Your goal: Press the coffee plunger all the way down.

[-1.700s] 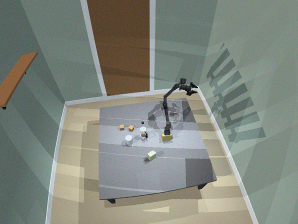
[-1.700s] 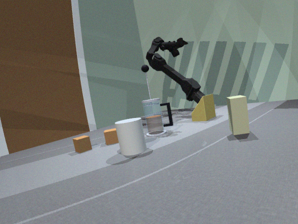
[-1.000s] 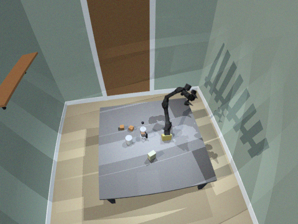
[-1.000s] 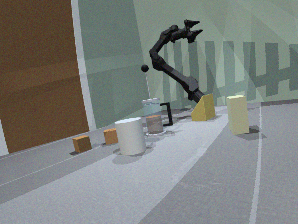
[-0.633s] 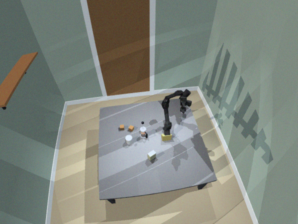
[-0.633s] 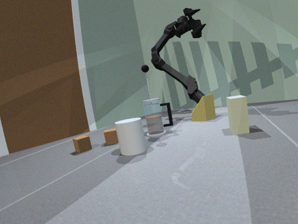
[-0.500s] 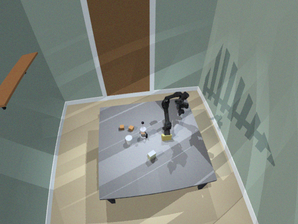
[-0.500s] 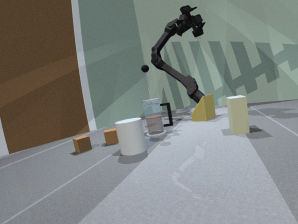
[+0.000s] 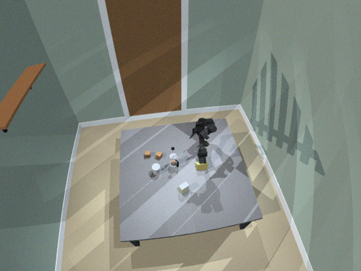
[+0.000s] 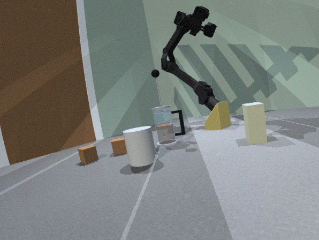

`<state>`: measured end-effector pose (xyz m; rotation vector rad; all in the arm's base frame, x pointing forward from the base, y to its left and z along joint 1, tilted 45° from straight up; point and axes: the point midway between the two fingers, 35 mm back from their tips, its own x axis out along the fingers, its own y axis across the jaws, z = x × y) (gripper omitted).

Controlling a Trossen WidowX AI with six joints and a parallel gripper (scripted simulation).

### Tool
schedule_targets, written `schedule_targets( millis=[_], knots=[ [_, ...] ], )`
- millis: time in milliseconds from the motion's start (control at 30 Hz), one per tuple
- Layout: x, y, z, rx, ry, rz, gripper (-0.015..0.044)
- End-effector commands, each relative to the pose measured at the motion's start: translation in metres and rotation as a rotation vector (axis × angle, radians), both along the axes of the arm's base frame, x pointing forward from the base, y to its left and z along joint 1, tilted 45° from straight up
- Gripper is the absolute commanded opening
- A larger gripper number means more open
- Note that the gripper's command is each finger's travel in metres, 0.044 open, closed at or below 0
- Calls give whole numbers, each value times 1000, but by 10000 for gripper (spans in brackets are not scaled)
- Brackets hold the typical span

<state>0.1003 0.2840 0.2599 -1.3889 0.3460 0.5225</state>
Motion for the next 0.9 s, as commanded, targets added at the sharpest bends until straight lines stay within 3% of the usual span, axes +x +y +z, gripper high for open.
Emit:
schedule_targets(
  millis=[0,367,667,867],
  knots=[
    [59,-47,-12,130,-138,-360,440],
    [124,-135,-19,370,-458,-775,440],
    [128,-175,-58,513,-475,-938,440],
    [130,-176,-58,519,-477,-945,440]
  ],
)
